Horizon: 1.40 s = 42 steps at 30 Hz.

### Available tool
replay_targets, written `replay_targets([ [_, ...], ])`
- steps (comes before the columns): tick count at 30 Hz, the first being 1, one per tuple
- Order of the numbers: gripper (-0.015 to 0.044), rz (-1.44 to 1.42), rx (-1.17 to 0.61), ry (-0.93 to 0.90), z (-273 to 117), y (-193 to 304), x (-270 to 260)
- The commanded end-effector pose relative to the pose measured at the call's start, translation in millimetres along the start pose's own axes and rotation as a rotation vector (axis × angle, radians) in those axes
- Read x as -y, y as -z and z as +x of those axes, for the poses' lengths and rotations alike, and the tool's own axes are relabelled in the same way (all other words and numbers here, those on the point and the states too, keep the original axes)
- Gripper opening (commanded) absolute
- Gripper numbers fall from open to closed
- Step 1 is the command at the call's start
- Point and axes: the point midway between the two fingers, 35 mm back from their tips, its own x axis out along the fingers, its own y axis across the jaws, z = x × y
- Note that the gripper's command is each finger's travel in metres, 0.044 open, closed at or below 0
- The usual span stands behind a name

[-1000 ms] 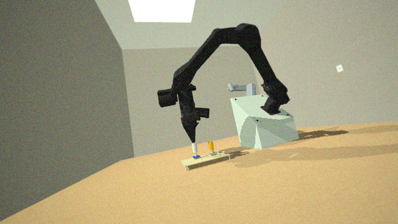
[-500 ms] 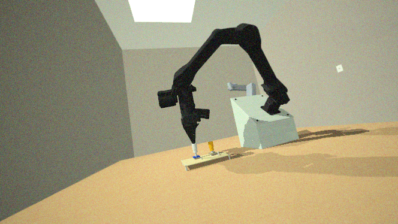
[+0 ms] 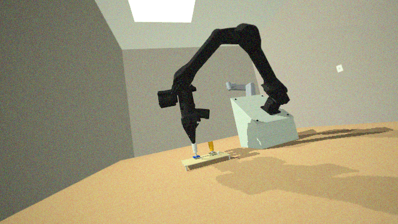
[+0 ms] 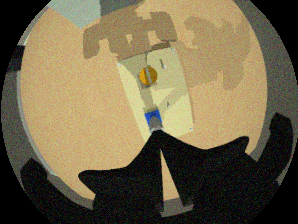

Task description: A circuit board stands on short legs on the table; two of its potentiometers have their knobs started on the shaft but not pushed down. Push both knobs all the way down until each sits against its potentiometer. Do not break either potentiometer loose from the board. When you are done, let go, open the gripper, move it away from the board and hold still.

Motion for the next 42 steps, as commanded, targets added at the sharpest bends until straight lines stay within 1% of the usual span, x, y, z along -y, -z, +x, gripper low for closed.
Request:
replay_targets([
  [1,0.0000,0.003,0.000,0.004,1.2,0.0,0.5],
  [42,0.0000,0.003,0.000,0.004,7.0,-0.1,0.6],
])
